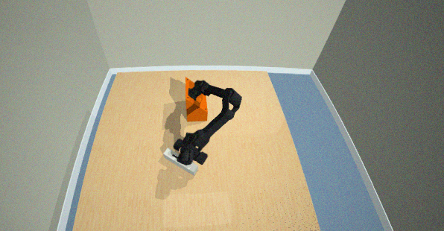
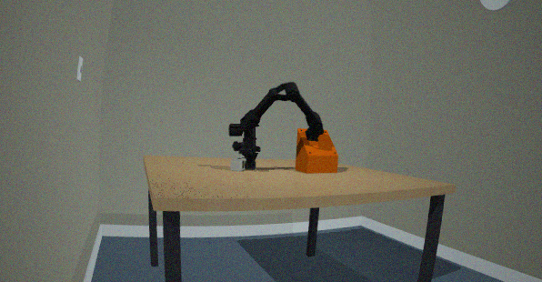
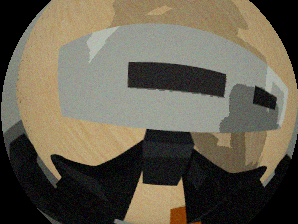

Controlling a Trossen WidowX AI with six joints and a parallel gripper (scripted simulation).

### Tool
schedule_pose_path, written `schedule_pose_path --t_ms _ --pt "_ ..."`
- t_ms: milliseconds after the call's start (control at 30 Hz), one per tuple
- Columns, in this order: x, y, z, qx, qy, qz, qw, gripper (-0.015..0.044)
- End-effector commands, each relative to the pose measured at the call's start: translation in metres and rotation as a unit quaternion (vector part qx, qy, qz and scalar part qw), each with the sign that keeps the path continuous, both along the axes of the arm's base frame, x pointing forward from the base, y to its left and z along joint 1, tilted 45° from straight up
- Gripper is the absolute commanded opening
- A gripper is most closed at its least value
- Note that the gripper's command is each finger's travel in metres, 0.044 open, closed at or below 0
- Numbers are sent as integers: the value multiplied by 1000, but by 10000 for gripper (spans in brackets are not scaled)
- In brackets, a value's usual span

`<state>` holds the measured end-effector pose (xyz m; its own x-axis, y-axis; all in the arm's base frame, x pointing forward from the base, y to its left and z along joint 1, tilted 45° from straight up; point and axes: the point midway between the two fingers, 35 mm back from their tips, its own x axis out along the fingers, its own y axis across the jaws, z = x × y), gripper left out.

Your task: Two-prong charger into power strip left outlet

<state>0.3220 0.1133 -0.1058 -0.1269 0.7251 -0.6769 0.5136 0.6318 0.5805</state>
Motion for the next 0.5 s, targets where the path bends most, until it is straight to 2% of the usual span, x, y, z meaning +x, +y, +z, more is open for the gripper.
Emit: schedule_pose_path --t_ms 0,467 --pt "3 0 0 1 -3 1 1000 0" --pt "6 -2 -2 1 -3 1 1000 0"
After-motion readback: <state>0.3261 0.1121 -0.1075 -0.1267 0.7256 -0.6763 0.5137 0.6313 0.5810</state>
